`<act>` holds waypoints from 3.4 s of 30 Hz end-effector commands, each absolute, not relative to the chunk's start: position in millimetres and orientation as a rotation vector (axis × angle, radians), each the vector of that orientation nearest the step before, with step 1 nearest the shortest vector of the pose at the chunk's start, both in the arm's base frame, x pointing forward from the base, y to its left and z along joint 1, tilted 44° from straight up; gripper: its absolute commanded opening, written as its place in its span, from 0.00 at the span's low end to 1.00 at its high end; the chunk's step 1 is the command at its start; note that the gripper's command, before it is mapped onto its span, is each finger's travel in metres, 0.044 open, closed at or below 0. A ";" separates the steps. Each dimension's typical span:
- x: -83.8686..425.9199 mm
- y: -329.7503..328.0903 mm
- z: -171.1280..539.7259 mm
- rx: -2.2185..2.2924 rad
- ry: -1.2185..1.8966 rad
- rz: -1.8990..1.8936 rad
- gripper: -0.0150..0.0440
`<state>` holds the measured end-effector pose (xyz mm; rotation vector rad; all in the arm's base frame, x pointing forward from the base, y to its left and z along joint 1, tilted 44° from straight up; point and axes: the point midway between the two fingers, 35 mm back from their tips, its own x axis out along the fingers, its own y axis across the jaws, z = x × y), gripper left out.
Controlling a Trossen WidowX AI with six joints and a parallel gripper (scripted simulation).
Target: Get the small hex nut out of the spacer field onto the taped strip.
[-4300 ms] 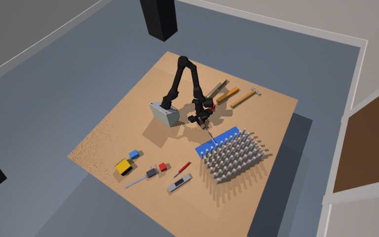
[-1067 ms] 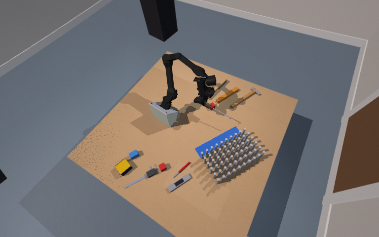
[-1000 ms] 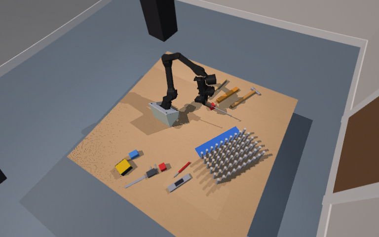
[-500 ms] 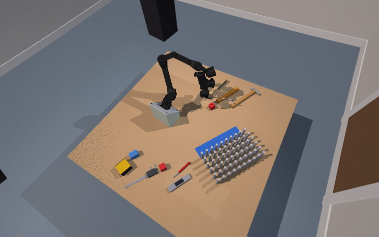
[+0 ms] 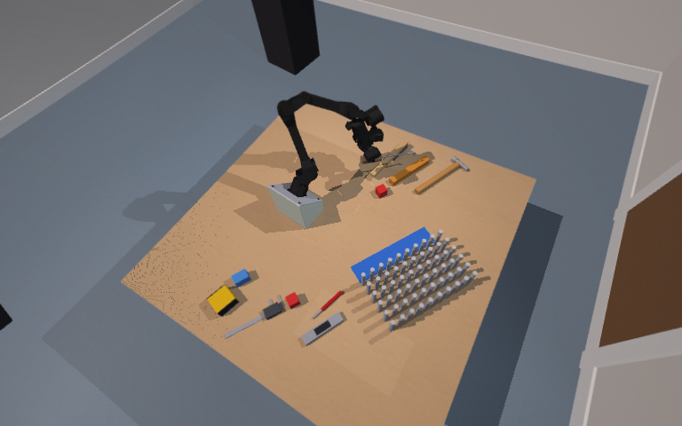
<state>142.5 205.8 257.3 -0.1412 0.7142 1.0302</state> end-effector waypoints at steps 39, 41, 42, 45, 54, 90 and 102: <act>38.3 221.8 340.3 -0.356 0.185 1.478 0.25; 38.7 223.8 339.3 -0.356 0.185 1.478 0.25; 38.9 224.8 338.8 -0.356 0.185 1.478 0.25; 39.4 227.8 337.2 -0.356 0.185 1.478 0.25; 40.9 236.7 332.3 -0.355 0.185 1.478 0.25; 44.2 269.5 309.6 -0.354 0.186 1.478 0.25; 44.4 279.4 301.2 -0.354 0.186 1.478 0.25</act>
